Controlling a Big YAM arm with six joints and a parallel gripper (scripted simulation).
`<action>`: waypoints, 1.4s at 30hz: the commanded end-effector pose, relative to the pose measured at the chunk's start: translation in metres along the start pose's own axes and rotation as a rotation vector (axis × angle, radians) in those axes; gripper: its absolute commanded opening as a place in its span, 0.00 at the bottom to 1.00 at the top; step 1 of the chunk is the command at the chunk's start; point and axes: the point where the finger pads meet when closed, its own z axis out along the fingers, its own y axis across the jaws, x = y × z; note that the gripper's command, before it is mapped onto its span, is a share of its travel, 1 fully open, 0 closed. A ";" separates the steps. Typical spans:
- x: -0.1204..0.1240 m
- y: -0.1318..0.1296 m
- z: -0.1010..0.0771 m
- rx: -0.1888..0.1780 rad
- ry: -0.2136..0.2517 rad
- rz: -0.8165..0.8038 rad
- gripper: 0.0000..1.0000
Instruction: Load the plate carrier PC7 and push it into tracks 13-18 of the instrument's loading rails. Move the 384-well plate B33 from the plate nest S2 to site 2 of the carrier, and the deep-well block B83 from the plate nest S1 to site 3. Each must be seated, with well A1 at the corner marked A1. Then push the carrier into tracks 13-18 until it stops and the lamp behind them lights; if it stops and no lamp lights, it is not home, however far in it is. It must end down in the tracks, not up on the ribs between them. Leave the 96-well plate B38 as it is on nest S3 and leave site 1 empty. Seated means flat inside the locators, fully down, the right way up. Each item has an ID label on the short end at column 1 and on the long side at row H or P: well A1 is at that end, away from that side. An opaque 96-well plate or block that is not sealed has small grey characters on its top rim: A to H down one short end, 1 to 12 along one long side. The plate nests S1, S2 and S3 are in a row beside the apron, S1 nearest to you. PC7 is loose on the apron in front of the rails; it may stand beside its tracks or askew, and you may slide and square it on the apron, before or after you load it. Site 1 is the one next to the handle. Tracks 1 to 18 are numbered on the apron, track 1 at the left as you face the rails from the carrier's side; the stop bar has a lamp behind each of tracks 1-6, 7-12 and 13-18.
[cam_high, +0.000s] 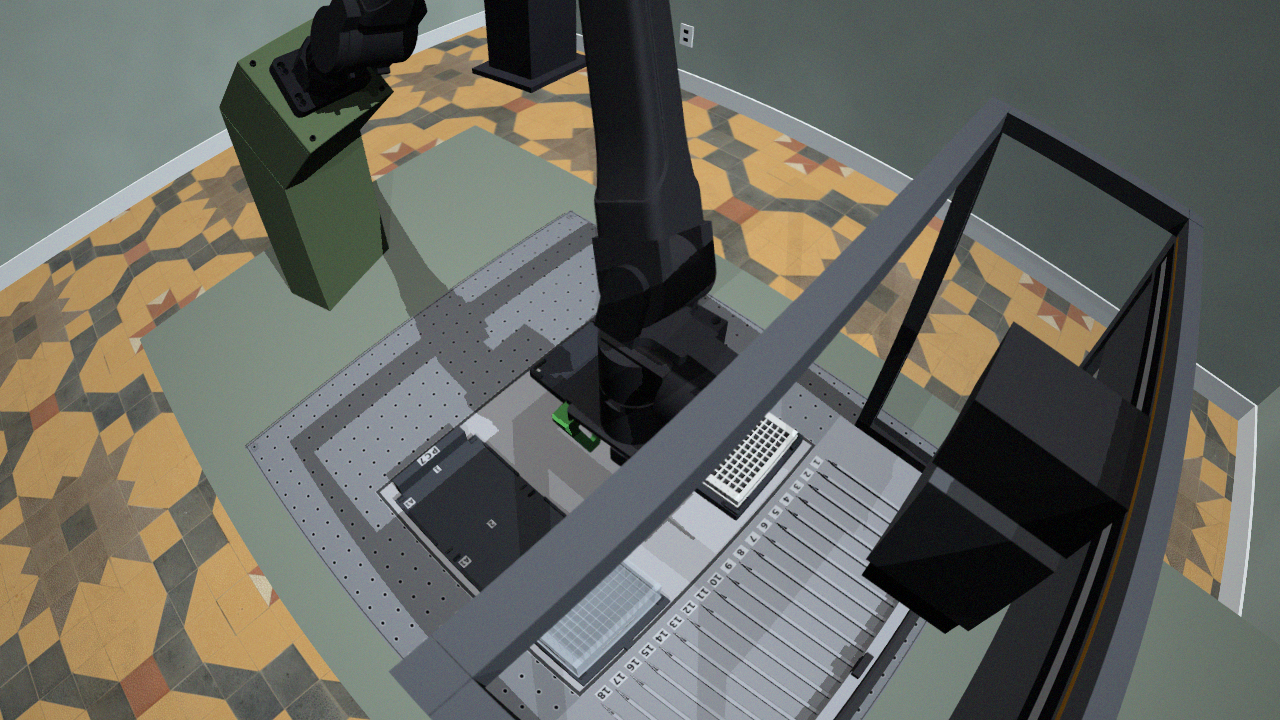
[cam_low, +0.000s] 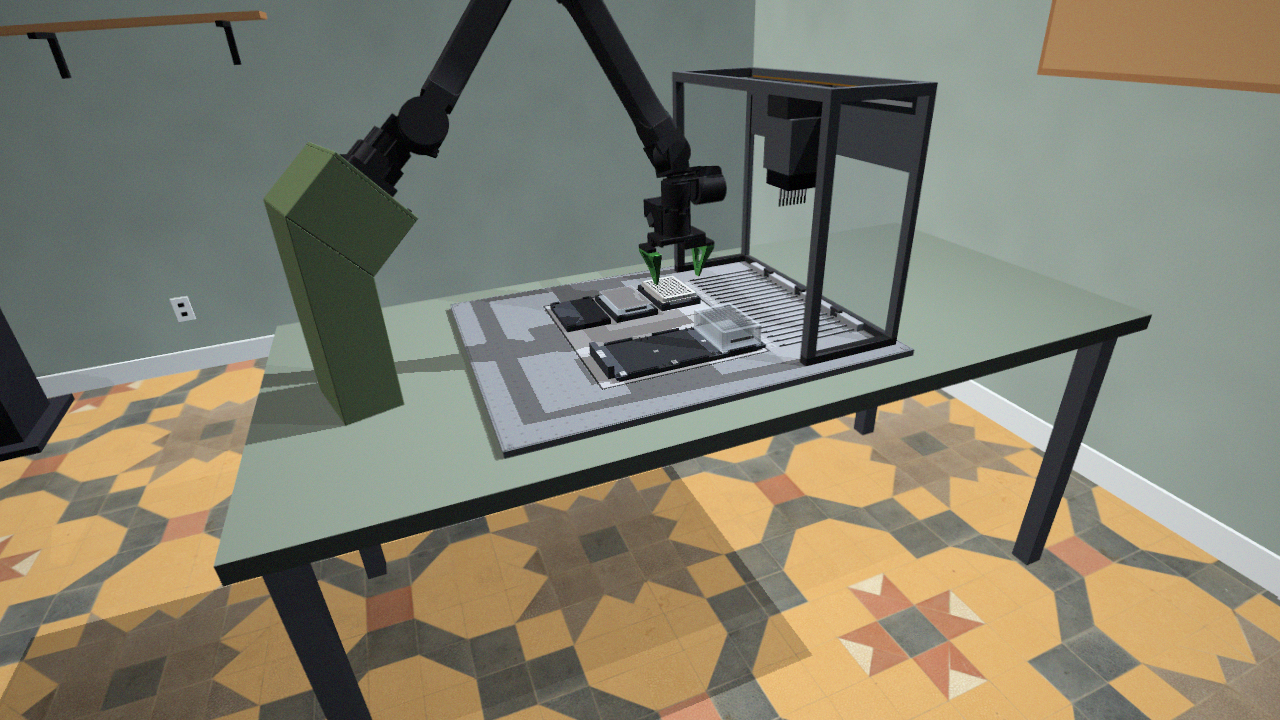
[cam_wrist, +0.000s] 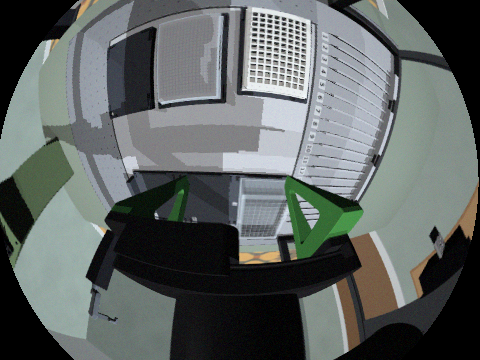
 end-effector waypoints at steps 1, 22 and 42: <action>-0.011 -0.007 -0.009 0.034 -0.007 0.018 1.00; -0.127 0.044 -0.007 0.034 -0.015 0.027 1.00; -0.135 0.048 0.041 0.021 -0.003 0.037 1.00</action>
